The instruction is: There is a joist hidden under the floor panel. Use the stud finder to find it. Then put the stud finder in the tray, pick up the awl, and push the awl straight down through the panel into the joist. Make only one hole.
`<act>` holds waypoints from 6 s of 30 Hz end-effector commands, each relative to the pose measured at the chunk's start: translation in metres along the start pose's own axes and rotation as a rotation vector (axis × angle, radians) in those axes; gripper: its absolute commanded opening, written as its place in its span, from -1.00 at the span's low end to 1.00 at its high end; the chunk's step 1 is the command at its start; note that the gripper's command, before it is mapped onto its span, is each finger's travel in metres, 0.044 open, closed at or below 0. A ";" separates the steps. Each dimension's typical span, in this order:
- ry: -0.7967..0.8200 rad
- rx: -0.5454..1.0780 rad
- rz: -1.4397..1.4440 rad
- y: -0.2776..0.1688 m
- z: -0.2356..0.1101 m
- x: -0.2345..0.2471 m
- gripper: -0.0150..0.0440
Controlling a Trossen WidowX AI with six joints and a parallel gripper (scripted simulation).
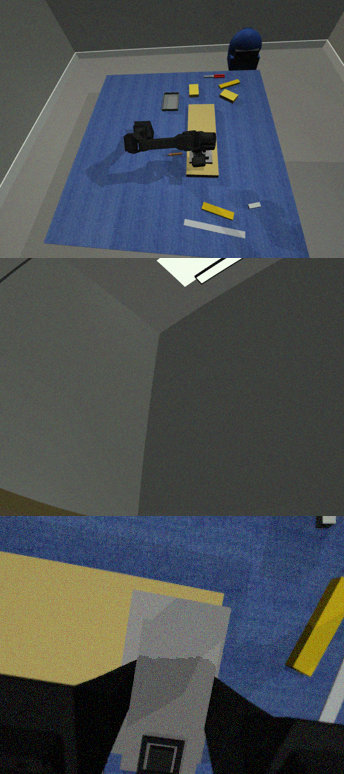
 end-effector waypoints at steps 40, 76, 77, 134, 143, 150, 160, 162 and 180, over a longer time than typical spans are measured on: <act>0.379 -0.048 -0.872 -0.050 -0.038 0.338 -0.49; 0.452 0.018 -1.503 -0.247 -0.035 0.487 -0.49; 0.452 0.018 -1.503 -0.247 -0.033 0.487 -0.49; 0.450 0.022 -1.499 -0.272 0.055 0.487 -0.14; 0.450 0.022 -1.499 -0.271 0.052 0.487 0.67; 0.453 0.021 -1.500 -0.249 -0.025 0.488 1.00; 0.431 0.037 -1.311 -0.196 -0.019 0.445 1.00; 0.416 0.052 -1.227 -0.176 -0.014 0.422 1.00; 0.200 0.242 -0.501 -0.115 0.046 0.188 1.00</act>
Point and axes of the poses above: the point midway between the two fingers, 35 mm back from their tips, its own z axis out along the fingers, its own x axis across the jaws, y = z × x, the point moved 4 cm from there along -z, back along the fingers, and after that the axes turned 5 degrees about z, right-handed, at the moved point
